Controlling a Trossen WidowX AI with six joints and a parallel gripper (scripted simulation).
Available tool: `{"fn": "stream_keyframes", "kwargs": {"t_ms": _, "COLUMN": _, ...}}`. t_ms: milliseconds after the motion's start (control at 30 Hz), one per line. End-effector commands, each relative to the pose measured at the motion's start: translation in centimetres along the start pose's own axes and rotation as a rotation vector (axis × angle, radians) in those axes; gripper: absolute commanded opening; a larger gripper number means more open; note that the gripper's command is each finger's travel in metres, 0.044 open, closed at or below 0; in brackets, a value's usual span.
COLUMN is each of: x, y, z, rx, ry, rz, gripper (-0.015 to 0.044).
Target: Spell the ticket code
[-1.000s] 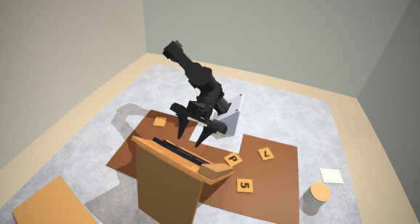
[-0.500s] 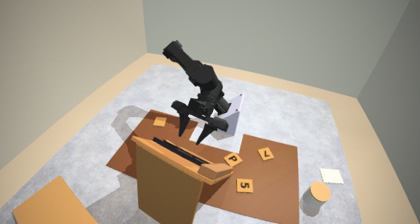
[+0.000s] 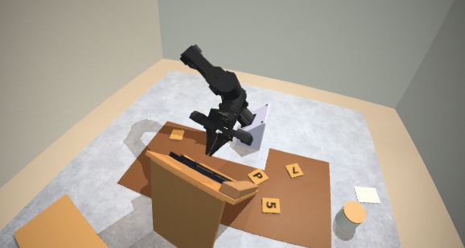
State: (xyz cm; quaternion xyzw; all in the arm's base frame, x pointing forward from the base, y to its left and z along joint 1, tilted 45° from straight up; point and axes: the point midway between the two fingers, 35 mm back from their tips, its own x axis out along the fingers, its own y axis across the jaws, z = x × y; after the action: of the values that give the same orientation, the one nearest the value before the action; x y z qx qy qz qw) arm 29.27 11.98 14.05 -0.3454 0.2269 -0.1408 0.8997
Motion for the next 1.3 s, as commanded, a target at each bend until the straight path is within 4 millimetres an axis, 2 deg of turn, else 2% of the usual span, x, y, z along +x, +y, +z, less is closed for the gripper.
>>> {"fn": "stream_keyframes", "kwargs": {"t_ms": 0, "x": 0.0, "y": 0.0, "z": 0.0, "rx": -0.001, "ry": 0.000, "rz": 0.000, "gripper": 0.0000}}
{"fn": "stream_keyframes", "kwargs": {"t_ms": 267, "x": 0.2, "y": 0.1, "z": 0.2, "rx": -0.004, "ry": 0.019, "rz": 0.007, "gripper": 0.0000}}
{"fn": "stream_keyframes", "kwargs": {"t_ms": 500, "x": 1.5, "y": 0.0, "z": 1.9, "rx": -0.028, "ry": 0.246, "rz": 0.055, "gripper": 0.0000}}
{"fn": "stream_keyframes", "kwargs": {"t_ms": 633, "x": 1.8, "y": -0.9, "z": 2.2, "rx": -0.029, "ry": 0.403, "rz": 0.056, "gripper": 0.0000}}
{"fn": "stream_keyframes", "kwargs": {"t_ms": 867, "x": 1.9, "y": -3.8, "z": 2.3, "rx": 0.006, "ry": 0.685, "rz": -0.001, "gripper": 0.0000}}
{"fn": "stream_keyframes", "kwargs": {"t_ms": 1267, "x": 1.9, "y": -3.9, "z": 2.3, "rx": 0.007, "ry": 0.692, "rz": -0.003, "gripper": 0.0000}}
